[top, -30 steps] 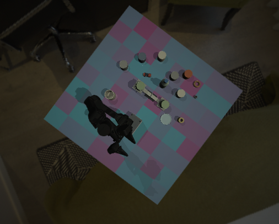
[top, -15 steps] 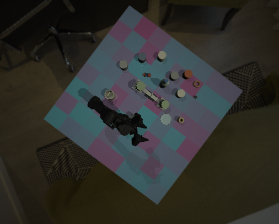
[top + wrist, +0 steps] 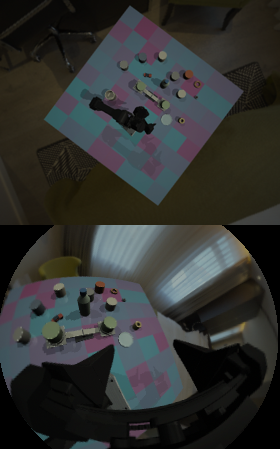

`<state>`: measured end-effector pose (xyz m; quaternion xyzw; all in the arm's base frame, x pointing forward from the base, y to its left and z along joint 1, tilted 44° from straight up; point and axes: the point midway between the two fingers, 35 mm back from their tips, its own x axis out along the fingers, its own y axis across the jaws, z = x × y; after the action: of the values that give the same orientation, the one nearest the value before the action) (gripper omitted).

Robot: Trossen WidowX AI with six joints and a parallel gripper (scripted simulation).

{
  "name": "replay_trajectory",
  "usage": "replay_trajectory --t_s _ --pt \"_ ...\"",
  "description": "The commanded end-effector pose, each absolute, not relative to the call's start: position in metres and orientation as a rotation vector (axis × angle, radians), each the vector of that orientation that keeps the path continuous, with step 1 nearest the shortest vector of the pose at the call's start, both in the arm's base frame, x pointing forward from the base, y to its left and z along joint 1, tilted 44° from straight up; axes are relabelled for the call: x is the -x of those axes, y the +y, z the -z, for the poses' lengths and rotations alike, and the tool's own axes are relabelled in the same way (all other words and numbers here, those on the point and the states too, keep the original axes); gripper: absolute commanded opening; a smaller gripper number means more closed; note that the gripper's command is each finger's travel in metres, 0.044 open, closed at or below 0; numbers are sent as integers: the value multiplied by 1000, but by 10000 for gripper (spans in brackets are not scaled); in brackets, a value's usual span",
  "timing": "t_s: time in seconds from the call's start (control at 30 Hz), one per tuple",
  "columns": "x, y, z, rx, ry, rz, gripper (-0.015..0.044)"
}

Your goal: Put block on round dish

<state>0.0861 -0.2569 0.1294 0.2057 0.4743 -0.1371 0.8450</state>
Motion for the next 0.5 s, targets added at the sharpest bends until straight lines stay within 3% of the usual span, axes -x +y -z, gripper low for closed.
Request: replay_trajectory --t_s 0.0,0.47 --pt "-109 -231 -119 -501 928 162 440" --pt "-164 -148 -108 -752 685 -165 440"
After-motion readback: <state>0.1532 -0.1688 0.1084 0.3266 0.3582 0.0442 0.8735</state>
